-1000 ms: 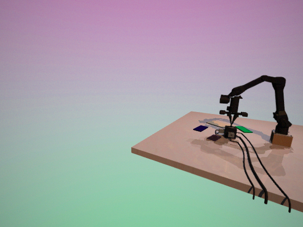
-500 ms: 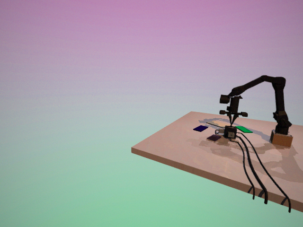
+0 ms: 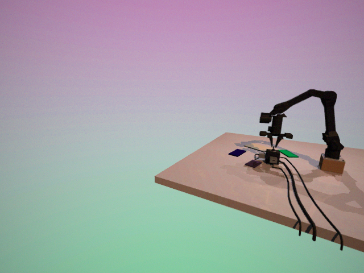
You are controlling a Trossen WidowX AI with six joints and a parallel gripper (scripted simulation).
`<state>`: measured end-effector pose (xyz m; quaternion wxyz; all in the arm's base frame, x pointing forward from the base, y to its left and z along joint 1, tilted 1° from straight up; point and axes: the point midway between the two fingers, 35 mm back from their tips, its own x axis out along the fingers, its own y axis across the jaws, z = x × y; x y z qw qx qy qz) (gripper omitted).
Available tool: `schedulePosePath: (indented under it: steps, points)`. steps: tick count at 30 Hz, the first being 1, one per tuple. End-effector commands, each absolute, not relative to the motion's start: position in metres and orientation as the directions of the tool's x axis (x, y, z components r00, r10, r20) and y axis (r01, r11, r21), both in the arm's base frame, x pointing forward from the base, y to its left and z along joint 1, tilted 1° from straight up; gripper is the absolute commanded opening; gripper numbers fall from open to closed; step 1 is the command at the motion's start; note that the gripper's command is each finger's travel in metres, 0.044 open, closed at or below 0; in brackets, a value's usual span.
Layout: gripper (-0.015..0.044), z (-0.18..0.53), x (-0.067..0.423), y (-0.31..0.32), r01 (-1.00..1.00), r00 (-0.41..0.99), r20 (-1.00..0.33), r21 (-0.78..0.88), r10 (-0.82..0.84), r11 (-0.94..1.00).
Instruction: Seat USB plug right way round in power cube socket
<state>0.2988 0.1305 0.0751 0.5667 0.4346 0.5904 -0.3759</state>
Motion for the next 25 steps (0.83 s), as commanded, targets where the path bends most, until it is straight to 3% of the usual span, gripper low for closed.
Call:
schedulePosePath:
  steps: [1, 25]
  points:
    - [0.0095, 0.075, 0.299, 0.130, 0.939, 0.019, -0.996, 0.048, 0.087, 0.340]
    - [0.0095, 0.086, 0.298, 0.130, 0.939, 0.019, -0.996, 0.047, 0.087, 0.340]
